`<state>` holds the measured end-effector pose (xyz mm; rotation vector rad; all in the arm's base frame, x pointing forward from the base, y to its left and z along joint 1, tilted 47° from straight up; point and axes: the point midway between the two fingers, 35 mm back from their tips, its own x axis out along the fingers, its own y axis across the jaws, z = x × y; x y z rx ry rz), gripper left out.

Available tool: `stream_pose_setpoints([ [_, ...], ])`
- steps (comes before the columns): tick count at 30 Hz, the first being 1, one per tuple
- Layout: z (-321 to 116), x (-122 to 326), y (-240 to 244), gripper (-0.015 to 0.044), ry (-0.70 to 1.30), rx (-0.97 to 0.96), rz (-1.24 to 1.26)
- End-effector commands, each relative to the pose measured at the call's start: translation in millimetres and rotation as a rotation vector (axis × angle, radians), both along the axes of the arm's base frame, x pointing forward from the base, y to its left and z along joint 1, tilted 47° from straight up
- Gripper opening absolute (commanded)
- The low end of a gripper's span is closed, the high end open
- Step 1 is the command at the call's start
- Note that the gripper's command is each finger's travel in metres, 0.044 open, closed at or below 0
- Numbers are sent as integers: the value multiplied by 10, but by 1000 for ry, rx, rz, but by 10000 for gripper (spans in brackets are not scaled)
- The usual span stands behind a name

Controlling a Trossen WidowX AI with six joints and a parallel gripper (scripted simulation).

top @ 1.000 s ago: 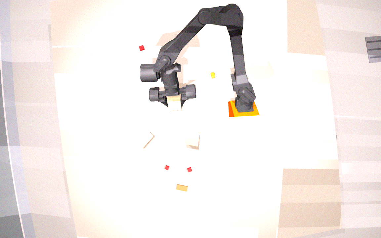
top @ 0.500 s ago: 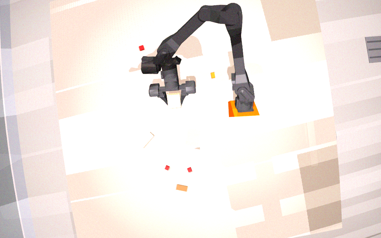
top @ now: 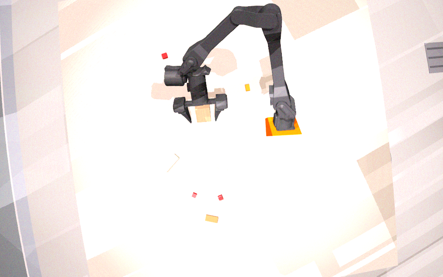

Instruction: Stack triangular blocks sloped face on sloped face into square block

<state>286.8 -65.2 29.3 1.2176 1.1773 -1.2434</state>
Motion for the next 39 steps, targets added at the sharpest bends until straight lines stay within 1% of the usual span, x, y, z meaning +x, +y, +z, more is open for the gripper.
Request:
stream_pose_setpoints([
  [1,-3,0,-2,440,-1,-1,-4],
  [5,67,20,75,440,-1,-1,-4],
  [11,654,27,721,440,0,5,0],
  [15,659,40,739,440,-7,6,11],
  [17,708,77,654,440,-20,3,22],
  [23,1036,62,-229,440,-6,-22,14],
  [25,1109,17,-425,440,-1,-27,12],
  [31,1068,18,-455,440,0,-28,12],
  [39,451,42,-496,440,1,-28,12],
])
